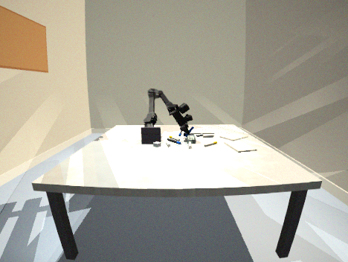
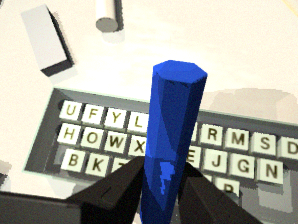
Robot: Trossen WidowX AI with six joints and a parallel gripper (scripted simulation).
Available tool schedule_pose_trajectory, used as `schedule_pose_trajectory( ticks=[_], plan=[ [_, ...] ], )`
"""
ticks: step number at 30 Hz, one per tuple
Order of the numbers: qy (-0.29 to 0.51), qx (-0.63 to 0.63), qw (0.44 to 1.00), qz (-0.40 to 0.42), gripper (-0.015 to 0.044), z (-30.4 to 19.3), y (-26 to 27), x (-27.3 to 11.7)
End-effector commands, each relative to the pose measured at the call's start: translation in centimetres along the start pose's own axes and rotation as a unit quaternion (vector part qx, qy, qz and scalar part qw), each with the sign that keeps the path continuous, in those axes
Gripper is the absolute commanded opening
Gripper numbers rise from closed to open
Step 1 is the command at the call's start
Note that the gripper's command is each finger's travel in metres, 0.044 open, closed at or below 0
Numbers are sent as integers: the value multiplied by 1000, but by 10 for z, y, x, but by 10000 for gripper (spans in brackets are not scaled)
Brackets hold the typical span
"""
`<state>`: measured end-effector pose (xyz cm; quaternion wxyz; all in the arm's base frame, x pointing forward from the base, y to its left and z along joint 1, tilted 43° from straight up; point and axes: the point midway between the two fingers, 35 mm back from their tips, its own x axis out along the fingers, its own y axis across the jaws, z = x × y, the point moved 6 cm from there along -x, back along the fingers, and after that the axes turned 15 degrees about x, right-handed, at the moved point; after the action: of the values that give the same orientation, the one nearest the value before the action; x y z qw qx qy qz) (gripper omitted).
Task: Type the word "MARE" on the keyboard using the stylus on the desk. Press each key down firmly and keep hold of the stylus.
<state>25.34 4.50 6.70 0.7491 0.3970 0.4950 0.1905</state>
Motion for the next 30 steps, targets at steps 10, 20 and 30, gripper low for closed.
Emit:
schedule_pose_trajectory(
  ticks=[10, 20, 30],
  plan=[
    [-188, 5, 982, 8, 0, 31, -28, -31],
    [-236, 6, 971, 21, 0, 32, -33, -41],
    [-236, 6, 971, 21, 0, 32, -36, -17]
  ],
)
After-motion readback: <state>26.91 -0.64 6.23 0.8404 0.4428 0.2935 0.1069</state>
